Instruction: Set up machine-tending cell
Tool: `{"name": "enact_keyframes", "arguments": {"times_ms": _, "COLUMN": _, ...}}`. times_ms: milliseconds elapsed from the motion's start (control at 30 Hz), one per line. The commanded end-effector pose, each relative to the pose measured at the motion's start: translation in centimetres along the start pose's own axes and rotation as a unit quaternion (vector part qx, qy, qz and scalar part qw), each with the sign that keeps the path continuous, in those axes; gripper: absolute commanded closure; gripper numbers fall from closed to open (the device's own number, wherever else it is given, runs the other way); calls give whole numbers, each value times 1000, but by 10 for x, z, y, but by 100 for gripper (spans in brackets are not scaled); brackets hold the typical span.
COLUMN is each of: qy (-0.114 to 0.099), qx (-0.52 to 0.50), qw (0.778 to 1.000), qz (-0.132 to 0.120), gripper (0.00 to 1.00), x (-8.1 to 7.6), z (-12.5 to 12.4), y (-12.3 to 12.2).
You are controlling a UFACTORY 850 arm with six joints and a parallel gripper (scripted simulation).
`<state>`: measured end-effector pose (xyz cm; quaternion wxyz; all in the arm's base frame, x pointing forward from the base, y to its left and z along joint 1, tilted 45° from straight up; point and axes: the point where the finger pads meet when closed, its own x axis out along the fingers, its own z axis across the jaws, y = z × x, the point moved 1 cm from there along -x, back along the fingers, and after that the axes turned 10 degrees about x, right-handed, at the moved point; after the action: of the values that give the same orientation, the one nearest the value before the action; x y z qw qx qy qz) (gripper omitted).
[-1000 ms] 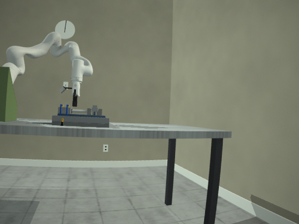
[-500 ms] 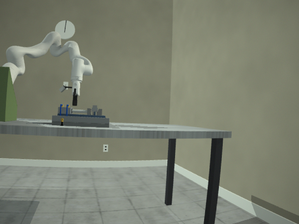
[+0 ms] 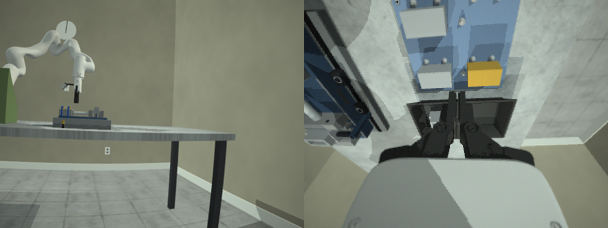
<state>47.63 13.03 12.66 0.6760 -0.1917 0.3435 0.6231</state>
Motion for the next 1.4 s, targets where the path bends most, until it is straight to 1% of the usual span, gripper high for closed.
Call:
{"name": "enact_keyframes", "arguments": {"times_ms": 0, "qy": 0, "qx": 0, "qw": 1000, "qz": 0, "gripper": 100, "x": -10, "z": 0, "y": -1}}
{"name": "enact_keyframes", "arguments": {"times_ms": 167, "qy": 0, "qx": 0, "qw": 1000, "qz": 0, "gripper": 100, "x": -22, "z": 0, "y": 0}}
{"name": "enact_keyframes", "arguments": {"times_ms": 333, "qy": 0, "qx": 0, "qw": 1000, "qz": 0, "gripper": 100, "x": -29, "z": 0, "y": 0}}
{"name": "enact_keyframes", "arguments": {"times_ms": 700, "qy": 0, "qx": 0, "qw": 1000, "qz": 0, "gripper": 100, "x": -32, "z": 0, "y": -1}}
{"name": "enact_keyframes", "arguments": {"times_ms": 733, "qy": 0, "qx": 0, "qw": 1000, "qz": -1, "gripper": 100, "x": -32, "z": 2, "y": -7}}
{"name": "enact_keyframes", "arguments": {"times_ms": 767, "qy": -1, "qx": 0, "qw": 1000, "qz": -1, "gripper": 100, "x": -33, "z": 4, "y": -18}}
{"name": "enact_keyframes", "arguments": {"times_ms": 800, "qy": -2, "qx": -1, "qw": 1000, "qz": -1, "gripper": 100, "x": -33, "z": 9, "y": -36}}
{"name": "enact_keyframes", "arguments": {"times_ms": 967, "qy": -2, "qx": -1, "qw": 1000, "qz": -1, "gripper": 100, "x": -34, "z": 18, "y": -77}}
{"name": "enact_keyframes", "arguments": {"times_ms": 1033, "qy": -2, "qx": -1, "qw": 1000, "qz": -1, "gripper": 100, "x": -34, "z": 18, "y": -77}}
{"name": "enact_keyframes", "arguments": {"times_ms": 1067, "qy": -2, "qx": -1, "qw": 1000, "qz": -1, "gripper": 100, "x": -33, "z": 24, "y": -101}}
{"name": "enact_keyframes", "arguments": {"times_ms": 1167, "qy": -2, "qx": -1, "qw": 1000, "qz": -1, "gripper": 100, "x": -33, "z": 28, "y": -118}}
{"name": "enact_keyframes", "arguments": {"times_ms": 1300, "qy": 0, "qx": 0, "qw": 1000, "qz": -1, "gripper": 100, "x": -32, "z": 36, "y": -151}}
{"name": "enact_keyframes", "arguments": {"times_ms": 1367, "qy": 0, "qx": 0, "qw": 1000, "qz": -1, "gripper": 100, "x": -32, "z": 38, "y": -156}}
